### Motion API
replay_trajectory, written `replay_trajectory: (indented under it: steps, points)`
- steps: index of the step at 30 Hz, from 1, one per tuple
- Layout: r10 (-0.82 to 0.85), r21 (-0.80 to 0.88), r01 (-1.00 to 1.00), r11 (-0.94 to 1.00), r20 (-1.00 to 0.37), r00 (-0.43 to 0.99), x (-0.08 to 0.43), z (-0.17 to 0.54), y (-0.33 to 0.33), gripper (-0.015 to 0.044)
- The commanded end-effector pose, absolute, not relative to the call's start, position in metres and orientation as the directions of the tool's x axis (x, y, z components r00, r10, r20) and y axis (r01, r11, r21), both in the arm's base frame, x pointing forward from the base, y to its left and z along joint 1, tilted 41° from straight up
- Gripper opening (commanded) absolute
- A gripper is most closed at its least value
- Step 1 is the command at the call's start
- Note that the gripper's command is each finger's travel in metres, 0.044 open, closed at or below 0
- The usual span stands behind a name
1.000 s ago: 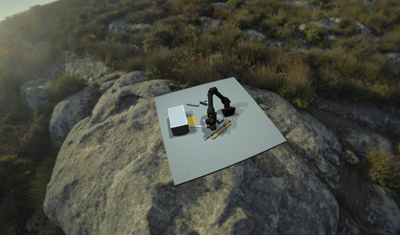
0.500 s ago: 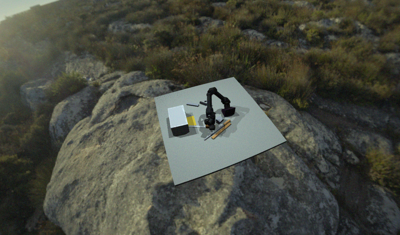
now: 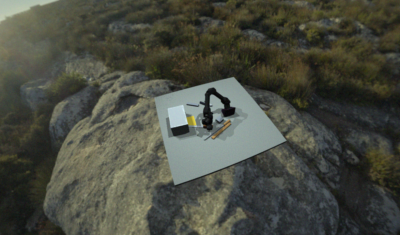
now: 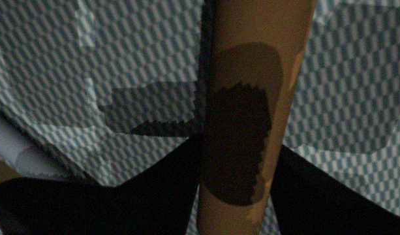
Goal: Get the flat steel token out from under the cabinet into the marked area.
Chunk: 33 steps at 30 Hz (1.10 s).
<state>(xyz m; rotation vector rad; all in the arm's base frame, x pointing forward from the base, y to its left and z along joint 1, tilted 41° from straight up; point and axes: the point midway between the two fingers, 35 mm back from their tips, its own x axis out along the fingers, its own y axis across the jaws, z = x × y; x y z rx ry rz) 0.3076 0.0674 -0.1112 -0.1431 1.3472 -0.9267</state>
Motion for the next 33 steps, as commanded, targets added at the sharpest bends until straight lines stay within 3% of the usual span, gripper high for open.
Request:
replay_trajectory:
  steps: [1,33]
  points:
    - [-0.637,-0.580,0.489,0.652,-0.769,-0.062,0.318,-0.108,0.063,0.0000]
    - [-0.639,-0.580,0.491,0.650,-0.767,-0.061,0.360,-0.095,0.044,0.0000]
